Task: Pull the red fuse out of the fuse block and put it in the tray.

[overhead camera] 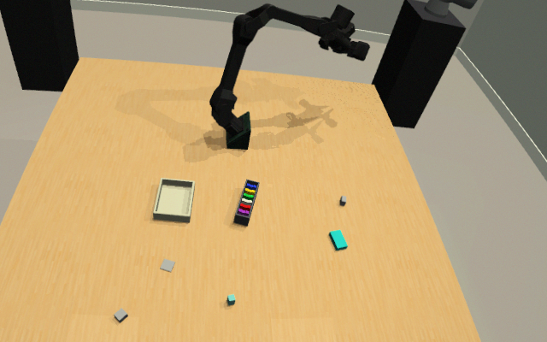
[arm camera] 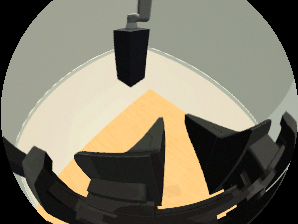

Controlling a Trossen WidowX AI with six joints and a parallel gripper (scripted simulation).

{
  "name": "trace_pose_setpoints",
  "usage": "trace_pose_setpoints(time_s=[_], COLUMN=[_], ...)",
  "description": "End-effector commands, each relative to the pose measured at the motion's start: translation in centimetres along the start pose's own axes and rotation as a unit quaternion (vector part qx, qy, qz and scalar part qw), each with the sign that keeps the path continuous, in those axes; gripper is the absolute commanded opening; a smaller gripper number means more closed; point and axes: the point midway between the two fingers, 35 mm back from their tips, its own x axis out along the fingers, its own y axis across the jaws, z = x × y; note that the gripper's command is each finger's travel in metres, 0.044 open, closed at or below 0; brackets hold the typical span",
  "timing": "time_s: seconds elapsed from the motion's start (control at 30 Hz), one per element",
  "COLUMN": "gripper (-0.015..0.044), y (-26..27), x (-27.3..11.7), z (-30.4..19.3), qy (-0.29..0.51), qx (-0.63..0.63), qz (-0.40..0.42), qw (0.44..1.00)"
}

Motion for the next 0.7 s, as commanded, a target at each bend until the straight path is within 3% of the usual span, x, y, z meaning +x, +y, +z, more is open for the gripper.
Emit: trace_pose_setpoints(time_s=[0.0,0.17,0.33,0.47,0.67], gripper=[0.0074,0.0074,0.0074,0.0074,0.0074], y=[-5.8,-13.0,-18.7,-22.1,-24.9], x=[-3.2,-8.1,-13.5,-18.1,-25.1], z=[-1.9,-5.7,-10.8,-15.7,-24.2], qy=[0.015,0.02,0.013,0.001,-0.027], qx=[0.157,0.367,0.559,0.688,0.837], qz=[-0.059,-0.137,-0.211,-0.264,-0.334], qw=[0.986,0.92,0.802,0.677,0.433])
